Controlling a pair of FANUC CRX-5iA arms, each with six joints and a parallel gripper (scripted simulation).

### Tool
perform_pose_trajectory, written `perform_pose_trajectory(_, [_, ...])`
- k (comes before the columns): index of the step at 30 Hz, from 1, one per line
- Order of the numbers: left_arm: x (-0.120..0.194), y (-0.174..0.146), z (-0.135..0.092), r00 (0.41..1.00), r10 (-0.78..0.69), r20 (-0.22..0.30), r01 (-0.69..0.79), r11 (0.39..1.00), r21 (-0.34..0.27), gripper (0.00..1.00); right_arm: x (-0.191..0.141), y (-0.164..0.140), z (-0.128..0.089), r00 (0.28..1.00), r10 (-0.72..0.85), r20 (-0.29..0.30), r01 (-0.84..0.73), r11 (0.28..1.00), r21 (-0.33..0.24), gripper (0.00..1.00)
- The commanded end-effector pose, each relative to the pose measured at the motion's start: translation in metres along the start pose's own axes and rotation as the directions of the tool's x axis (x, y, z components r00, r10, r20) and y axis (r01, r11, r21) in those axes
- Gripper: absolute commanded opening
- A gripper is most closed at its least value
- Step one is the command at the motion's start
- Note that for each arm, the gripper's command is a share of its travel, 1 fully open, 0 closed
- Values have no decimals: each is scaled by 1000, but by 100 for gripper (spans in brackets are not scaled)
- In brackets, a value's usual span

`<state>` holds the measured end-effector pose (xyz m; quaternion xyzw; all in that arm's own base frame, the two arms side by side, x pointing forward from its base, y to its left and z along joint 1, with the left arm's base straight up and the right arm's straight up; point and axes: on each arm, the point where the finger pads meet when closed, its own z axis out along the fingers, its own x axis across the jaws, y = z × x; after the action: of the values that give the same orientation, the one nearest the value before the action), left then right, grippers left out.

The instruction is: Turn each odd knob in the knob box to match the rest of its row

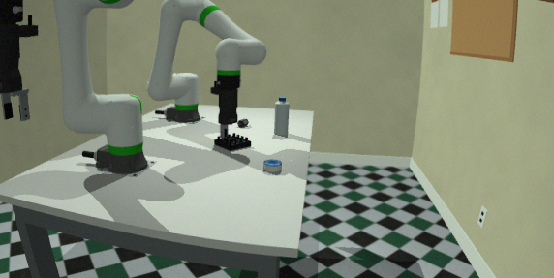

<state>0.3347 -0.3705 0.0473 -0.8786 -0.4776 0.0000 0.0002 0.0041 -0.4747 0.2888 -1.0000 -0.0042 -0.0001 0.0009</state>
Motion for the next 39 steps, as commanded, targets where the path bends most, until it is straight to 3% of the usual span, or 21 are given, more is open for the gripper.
perform_pose_trajectory(1, [0, 1, -1, 1000, 0, 1, 0, 1000, -2, 46, 0, 0, -1, 1000, 0, 0, 0, 1000, -2, 100])
perform_pose_trajectory(18, [0, 1, -2, 1000, 0, 1, 0, 1000, -2, 46, 0, 0, -1, 1000, 0, 0, 0, 1000, -2, 100])
perform_pose_trajectory(23, [0, 1, -9, 1000, 0, 1, 0, 1000, -2, 46, 0, 0, -1, 1000, 0, 0, 0, 1000, -2, 100])
perform_pose_trajectory(30, [0, 1, -37, 1000, 0, 1, 0, 1000, -2, 46, 0, 0, -1, 1000, 0, 0, 0, 1000, -2, 100])
perform_pose_trajectory(39, [0, 0, -39, 1000, 5, 1, -5, 1000, -2, 46, 0, 0, -1, 1000, 0, 0, 0, 1000, -2, 100])
